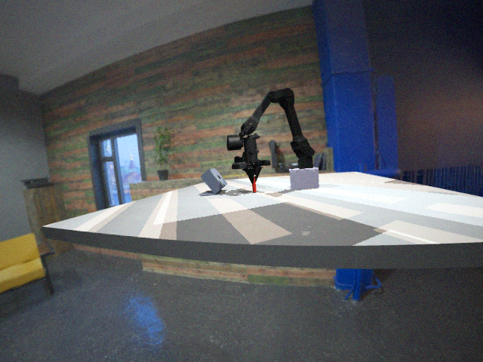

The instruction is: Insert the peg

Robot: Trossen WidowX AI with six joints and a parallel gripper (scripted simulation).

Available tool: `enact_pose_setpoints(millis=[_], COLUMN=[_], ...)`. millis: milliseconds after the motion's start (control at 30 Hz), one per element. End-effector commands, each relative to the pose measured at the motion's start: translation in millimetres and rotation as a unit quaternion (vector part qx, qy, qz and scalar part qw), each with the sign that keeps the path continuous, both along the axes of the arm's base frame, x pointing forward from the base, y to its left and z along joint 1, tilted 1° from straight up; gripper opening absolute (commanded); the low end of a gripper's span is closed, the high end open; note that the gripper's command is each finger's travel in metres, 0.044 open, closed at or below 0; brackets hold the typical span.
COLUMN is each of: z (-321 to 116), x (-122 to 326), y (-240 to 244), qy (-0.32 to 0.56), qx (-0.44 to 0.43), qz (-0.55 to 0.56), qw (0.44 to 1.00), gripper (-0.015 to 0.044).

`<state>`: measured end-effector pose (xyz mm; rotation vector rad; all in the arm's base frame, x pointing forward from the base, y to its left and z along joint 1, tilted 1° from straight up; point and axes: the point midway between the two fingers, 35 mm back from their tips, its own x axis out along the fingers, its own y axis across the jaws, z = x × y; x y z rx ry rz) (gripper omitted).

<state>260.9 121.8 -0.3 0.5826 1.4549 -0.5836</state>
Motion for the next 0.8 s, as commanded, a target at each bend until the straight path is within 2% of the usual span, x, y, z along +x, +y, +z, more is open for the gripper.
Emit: enact_pose_setpoints(millis=[0, 400, 767], z=[18, 73, 73], x=[3, 1, 5], y=[2, 1, -1], qy=[-0.006, -0.004, -0.023], qx=[0.003, 0.004, 0.012], qz=[0.0, 0.0, -0.014], qw=[1.0, 1.0, 1.0], gripper=[0.0, 0.0, 0.0])
